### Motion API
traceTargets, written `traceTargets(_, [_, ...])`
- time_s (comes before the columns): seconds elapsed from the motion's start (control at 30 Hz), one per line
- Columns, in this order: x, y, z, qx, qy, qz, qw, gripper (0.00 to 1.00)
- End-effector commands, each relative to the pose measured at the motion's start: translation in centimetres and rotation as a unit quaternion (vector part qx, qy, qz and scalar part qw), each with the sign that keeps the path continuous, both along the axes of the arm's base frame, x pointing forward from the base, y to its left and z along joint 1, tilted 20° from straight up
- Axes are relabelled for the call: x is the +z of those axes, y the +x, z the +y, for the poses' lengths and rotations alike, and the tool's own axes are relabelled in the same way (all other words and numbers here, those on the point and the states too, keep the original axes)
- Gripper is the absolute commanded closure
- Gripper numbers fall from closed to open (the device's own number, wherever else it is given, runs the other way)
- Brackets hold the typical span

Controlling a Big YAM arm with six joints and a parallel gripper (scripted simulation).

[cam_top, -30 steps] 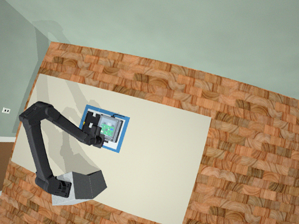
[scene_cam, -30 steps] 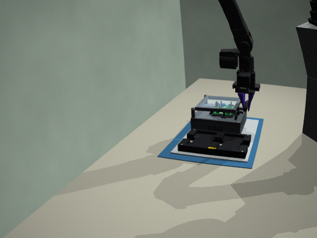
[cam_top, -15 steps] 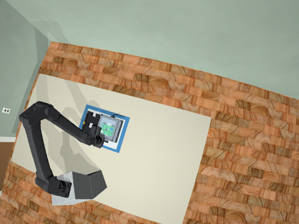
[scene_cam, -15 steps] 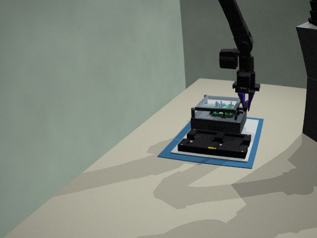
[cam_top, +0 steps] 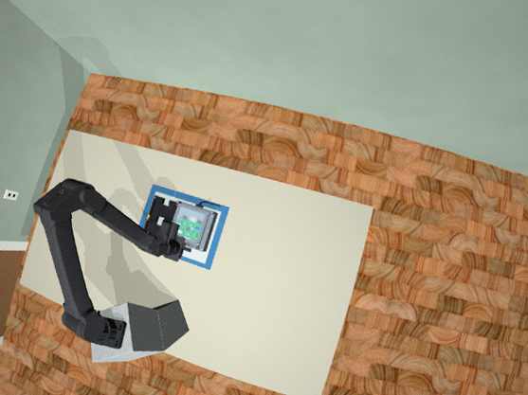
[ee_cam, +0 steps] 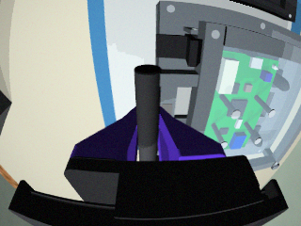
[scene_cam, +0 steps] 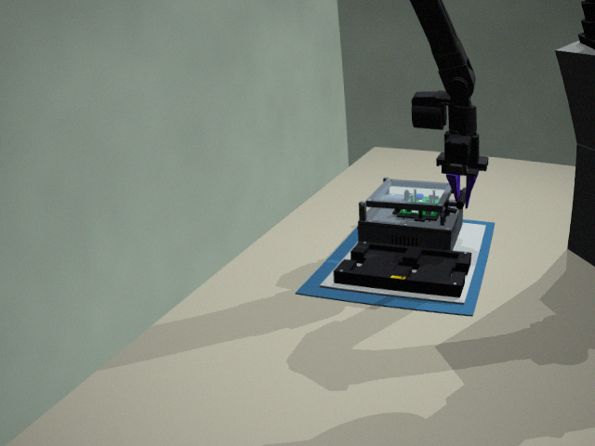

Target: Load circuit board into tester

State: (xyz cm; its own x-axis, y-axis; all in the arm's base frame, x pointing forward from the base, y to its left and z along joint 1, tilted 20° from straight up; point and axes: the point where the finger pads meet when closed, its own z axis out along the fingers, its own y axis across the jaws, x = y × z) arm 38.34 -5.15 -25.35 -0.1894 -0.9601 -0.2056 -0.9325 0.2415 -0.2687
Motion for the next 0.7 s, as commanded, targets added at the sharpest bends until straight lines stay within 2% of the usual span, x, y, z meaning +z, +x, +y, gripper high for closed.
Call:
traceTargets(0.0, [-1.01,0.36,0.46,0.003,-0.001,0.001,1.000,1.00])
traceTargets(0.67, [-1.30,0.44,0.50,0.002,-0.001,0.001,1.000,1.00])
